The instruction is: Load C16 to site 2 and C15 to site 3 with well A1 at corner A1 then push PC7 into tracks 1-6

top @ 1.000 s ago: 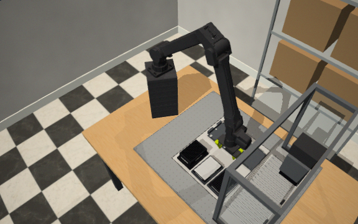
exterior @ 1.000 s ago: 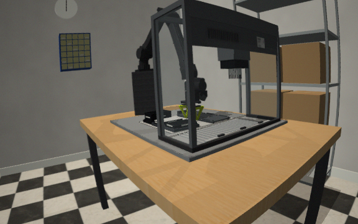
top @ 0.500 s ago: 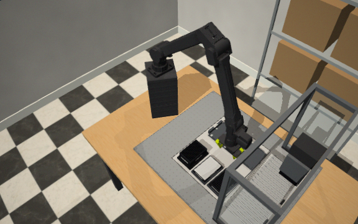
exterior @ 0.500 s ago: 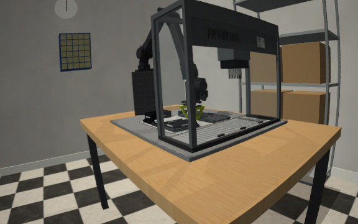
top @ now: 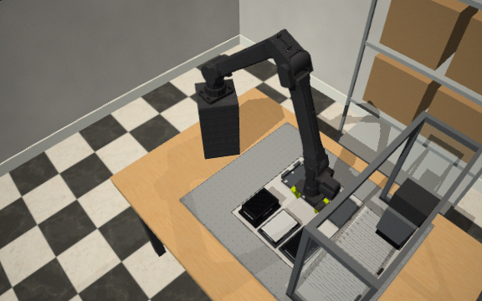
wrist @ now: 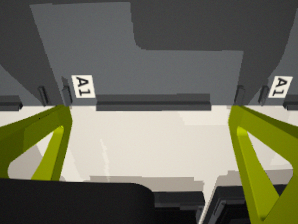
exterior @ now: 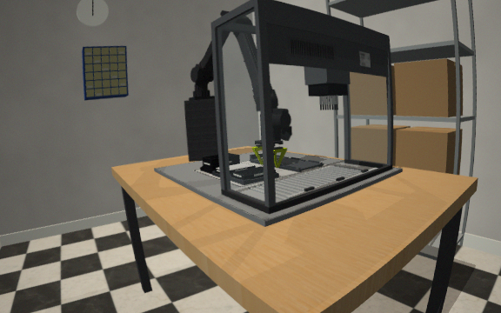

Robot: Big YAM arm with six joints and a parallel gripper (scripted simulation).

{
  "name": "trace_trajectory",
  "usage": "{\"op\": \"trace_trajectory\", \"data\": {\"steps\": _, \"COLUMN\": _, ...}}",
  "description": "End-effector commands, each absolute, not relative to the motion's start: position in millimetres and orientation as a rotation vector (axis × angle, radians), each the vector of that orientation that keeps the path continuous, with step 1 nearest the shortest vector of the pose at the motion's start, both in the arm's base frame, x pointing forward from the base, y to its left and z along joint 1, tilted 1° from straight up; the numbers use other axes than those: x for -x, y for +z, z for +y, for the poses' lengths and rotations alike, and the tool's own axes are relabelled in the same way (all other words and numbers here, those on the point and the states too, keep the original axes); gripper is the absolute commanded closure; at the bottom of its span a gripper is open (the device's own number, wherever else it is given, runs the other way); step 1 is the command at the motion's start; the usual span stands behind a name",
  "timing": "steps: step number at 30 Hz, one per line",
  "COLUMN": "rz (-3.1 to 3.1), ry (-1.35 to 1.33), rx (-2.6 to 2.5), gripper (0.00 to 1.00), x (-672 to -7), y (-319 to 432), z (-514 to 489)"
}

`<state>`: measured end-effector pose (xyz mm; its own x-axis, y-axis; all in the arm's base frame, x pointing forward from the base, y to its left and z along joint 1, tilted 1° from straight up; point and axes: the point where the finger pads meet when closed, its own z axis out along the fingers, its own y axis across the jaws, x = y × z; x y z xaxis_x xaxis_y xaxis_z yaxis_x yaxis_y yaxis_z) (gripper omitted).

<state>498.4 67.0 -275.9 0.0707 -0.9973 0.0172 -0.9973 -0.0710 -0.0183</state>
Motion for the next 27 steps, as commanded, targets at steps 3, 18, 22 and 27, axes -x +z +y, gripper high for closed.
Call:
{"op": "trace_trajectory", "data": {"steps": 3, "rz": 2.116, "ry": -0.035, "rx": 2.292, "gripper": 0.00, "x": -507.8, "y": -278.3, "z": 88.4}}
{"op": "trace_trajectory", "data": {"steps": 18, "rz": 2.114, "ry": -0.034, "rx": 2.295, "gripper": 0.00, "x": -507.0, "y": -278.6, "z": 92.7}}
{"op": "trace_trajectory", "data": {"steps": 22, "rz": 2.113, "ry": -0.033, "rx": 2.296, "gripper": 0.00, "x": -506.7, "y": -278.7, "z": 94.1}}
{"op": "trace_trajectory", "data": {"steps": 27, "rz": 2.113, "ry": -0.033, "rx": 2.297, "gripper": 0.00, "x": -506.2, "y": -278.9, "z": 95.0}}
